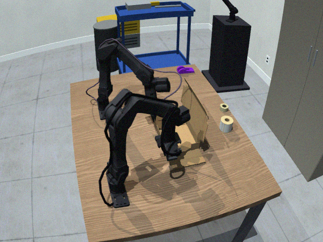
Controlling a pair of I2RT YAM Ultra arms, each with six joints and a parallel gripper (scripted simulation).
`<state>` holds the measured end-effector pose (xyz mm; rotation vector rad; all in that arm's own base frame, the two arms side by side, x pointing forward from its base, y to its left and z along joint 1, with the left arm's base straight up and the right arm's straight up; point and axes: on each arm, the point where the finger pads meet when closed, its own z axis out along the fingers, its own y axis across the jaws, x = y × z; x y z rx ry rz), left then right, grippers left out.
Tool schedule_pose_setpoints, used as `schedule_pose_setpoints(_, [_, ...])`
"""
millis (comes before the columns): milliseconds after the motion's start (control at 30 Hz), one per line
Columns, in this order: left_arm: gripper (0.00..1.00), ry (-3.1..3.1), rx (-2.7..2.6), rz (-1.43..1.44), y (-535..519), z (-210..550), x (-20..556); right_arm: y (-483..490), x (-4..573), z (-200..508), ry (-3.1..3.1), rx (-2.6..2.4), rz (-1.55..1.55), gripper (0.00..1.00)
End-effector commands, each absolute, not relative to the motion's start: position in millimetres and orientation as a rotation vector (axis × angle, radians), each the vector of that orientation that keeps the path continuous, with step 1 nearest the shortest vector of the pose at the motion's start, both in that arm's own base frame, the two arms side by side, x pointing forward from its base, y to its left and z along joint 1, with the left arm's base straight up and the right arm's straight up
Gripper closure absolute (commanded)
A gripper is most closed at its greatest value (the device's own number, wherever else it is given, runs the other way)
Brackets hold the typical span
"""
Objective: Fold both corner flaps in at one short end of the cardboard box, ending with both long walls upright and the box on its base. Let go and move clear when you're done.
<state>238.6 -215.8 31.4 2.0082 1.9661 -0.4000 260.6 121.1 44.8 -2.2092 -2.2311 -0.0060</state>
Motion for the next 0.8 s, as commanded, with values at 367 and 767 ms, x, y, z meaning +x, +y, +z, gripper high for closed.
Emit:
schedule_pose_setpoints(367, [0.97, 1.945, 1.999, -0.401, -218.5, 36.7, 240.3, 122.3, 268.5, 25.3, -2.226, -2.224, -0.021, 0.85])
schedule_pose_setpoints(767, [0.97, 1.945, 1.999, -0.401, -218.5, 36.7, 240.3, 124.7, 268.8, 32.4, -2.237, -2.22, -0.044, 0.89])
